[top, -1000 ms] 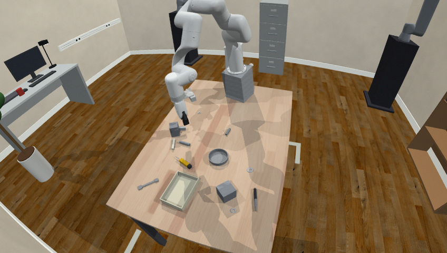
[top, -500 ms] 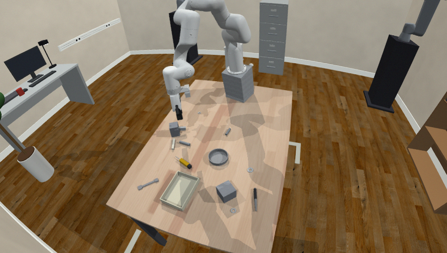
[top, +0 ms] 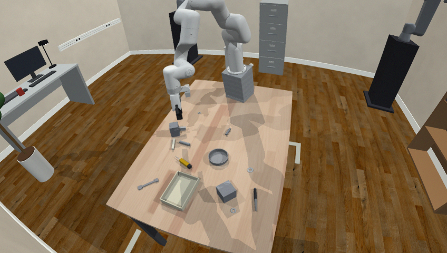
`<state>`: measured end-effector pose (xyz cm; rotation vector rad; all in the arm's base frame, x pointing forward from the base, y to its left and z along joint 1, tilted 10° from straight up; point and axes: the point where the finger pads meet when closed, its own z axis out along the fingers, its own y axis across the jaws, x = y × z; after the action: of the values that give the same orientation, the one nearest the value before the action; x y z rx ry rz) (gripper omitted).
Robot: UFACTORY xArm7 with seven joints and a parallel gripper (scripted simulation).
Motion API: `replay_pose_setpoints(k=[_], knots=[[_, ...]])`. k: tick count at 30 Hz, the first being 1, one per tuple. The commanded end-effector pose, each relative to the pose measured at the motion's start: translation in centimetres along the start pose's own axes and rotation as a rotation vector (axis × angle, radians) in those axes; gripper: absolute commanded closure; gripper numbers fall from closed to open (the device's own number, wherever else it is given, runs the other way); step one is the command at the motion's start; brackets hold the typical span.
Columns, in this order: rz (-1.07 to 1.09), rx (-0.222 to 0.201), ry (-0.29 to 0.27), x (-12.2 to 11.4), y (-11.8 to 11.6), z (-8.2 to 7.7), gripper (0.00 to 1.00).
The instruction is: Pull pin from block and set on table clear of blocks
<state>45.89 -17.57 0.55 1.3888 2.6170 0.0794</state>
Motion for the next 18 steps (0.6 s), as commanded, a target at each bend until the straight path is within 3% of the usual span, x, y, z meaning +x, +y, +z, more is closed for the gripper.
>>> replay_pose_setpoints(k=[1,18], knots=[[0.006,-0.009,-0.007,-0.1,0.3,-0.3,0.48],[0.033,-0.034,-0.005,0.5,1.5,-0.6,0.48]])
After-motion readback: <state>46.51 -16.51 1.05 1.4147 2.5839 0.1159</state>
